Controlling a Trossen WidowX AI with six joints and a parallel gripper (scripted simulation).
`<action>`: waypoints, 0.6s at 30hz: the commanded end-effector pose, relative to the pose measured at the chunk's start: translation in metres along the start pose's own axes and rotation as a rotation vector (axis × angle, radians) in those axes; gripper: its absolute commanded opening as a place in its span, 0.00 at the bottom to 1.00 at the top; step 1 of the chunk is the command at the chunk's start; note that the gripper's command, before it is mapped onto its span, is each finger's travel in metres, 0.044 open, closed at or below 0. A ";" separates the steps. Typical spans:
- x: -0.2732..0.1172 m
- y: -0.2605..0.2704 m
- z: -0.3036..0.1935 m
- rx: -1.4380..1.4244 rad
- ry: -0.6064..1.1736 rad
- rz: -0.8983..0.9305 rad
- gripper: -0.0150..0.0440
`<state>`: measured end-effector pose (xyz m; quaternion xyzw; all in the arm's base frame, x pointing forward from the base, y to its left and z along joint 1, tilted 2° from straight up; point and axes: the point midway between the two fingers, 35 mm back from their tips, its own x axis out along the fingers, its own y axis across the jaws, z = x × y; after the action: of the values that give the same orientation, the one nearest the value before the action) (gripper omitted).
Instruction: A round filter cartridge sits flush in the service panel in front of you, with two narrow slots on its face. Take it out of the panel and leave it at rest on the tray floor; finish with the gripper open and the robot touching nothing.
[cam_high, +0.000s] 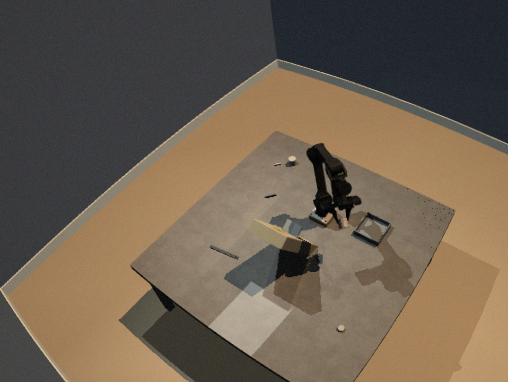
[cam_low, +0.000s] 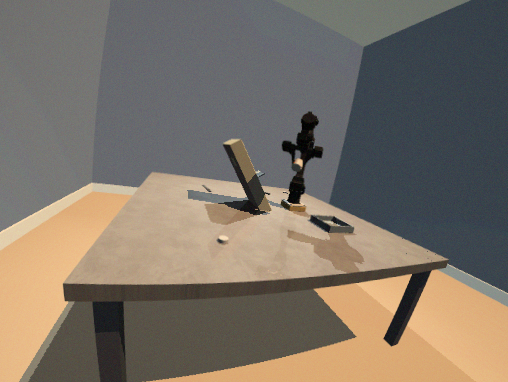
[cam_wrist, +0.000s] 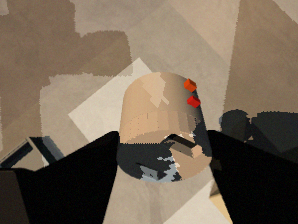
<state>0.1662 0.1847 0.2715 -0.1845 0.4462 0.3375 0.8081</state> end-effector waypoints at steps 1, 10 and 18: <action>0.000 0.023 0.000 -0.103 -0.008 0.063 0.25; -0.001 0.055 -0.003 -0.247 -0.015 0.147 0.25; 0.006 0.066 -0.008 -0.283 -0.015 0.168 0.25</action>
<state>0.1247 0.2219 0.2676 -0.2487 0.4082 0.4481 0.7554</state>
